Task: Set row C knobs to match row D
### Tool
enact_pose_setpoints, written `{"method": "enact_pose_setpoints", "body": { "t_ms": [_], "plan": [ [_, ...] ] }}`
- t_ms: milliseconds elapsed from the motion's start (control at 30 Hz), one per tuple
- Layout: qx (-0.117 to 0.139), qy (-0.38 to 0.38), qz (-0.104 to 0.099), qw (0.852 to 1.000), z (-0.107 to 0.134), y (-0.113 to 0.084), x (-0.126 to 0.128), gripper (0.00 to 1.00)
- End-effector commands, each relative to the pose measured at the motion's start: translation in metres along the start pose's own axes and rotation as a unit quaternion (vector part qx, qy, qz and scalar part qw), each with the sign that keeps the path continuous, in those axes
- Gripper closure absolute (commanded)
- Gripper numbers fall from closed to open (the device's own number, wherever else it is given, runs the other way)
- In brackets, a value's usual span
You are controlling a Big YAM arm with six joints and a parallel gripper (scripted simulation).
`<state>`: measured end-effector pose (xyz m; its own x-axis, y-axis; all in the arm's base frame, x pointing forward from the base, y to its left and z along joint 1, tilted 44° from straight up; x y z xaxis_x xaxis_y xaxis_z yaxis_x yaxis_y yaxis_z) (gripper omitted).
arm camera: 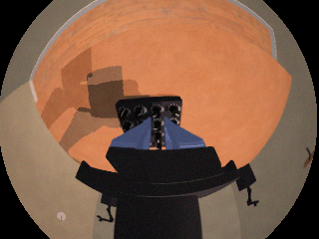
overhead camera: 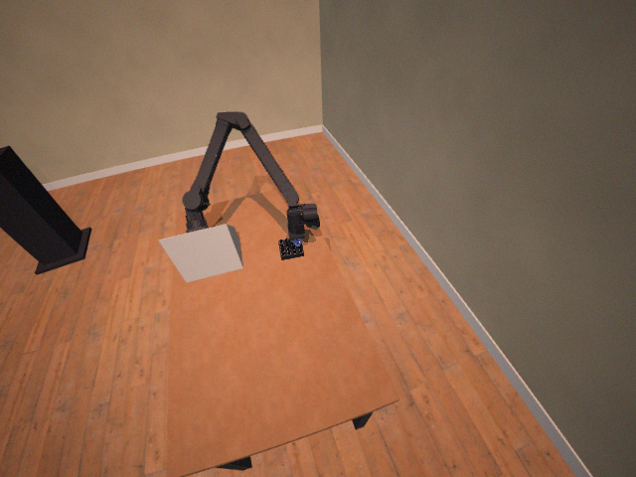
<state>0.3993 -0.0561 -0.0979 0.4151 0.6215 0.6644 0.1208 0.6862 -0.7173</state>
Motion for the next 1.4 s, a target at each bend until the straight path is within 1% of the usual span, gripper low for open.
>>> {"method": "enact_pose_setpoints", "body": {
  "t_ms": [0, 400, 733, 1367],
  "plan": [
    [-0.015, -0.005, -0.004, 1.000, -0.0078, -0.0088, 0.0067, 0.80],
    [-0.015, -0.006, -0.004, 1.000, -0.0082, -0.0087, 0.0072, 0.80],
    [-0.014, -0.013, -0.003, 1.000, -0.0159, -0.0079, 0.0159, 0.80],
    [-0.012, -0.008, -0.003, 1.000, -0.0127, -0.0082, 0.0132, 0.80]
  ]
}}
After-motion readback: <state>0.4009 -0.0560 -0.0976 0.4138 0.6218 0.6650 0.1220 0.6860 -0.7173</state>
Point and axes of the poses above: the point where the finger pads meet when closed, its own y axis out along the fingers, its own x axis across the jaws, z = x × y, the point moved 7 cm from there along -y, back along the fingers, and after that the axes turned 10 degrees about y, right-handed, at the moved point
